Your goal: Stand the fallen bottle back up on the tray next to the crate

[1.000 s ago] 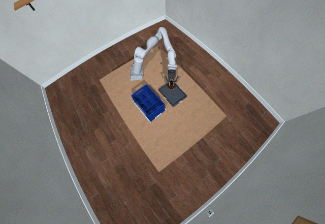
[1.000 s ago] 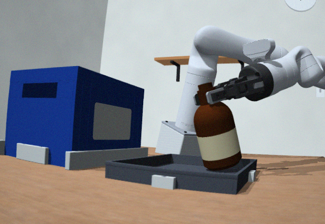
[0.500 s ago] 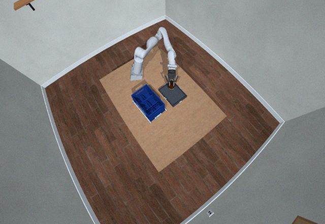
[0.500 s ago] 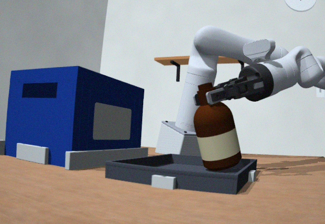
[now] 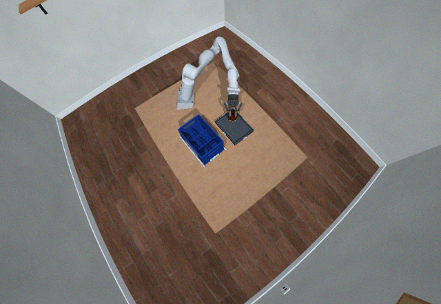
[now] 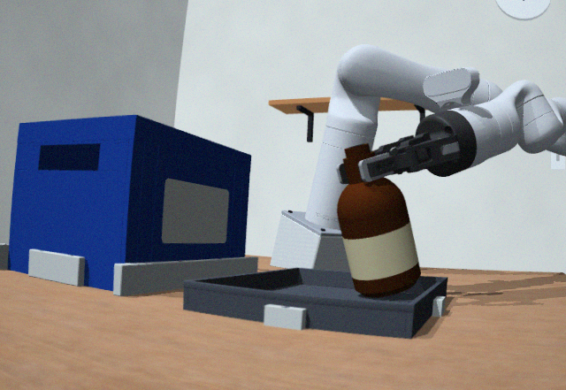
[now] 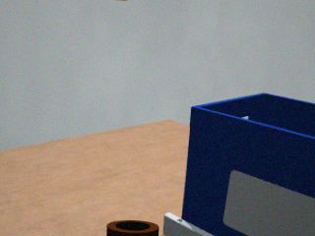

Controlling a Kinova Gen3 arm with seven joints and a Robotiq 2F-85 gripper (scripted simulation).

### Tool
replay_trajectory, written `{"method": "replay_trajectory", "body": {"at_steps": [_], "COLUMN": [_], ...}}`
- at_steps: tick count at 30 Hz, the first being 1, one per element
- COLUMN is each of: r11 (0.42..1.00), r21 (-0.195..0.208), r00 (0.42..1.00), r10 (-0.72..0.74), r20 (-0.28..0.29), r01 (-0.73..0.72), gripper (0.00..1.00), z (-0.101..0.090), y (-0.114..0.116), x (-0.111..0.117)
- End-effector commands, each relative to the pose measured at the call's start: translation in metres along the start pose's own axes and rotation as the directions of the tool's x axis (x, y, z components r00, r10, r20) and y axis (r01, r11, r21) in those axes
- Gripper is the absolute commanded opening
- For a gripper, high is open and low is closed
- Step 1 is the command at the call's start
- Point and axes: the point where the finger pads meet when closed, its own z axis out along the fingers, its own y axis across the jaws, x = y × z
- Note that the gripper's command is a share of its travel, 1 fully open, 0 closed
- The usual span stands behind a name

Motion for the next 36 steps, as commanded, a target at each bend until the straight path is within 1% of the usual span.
{"method": "replay_trajectory", "body": {"at_steps": [1, 13, 14, 36], "r11": [1.0, 1.0, 1.0, 1.0], "r21": [0.0, 0.0, 0.0, 0.0], "r00": [1.0, 1.0, 1.0, 1.0], "r10": [0.001, 0.001, 0.001, 0.001], "r20": [0.0, 0.0, 0.0, 0.0], "r01": [-0.001, -0.001, -0.001, -0.001], "gripper": [0.0, 0.0, 1.0, 1.0], "z": [-0.0002, -0.0002, -0.0002, -0.0002], "y": [-0.0001, -0.0001, -0.0001, -0.0001], "x": [0.0004, 0.0004, 0.0004, 0.0004]}}
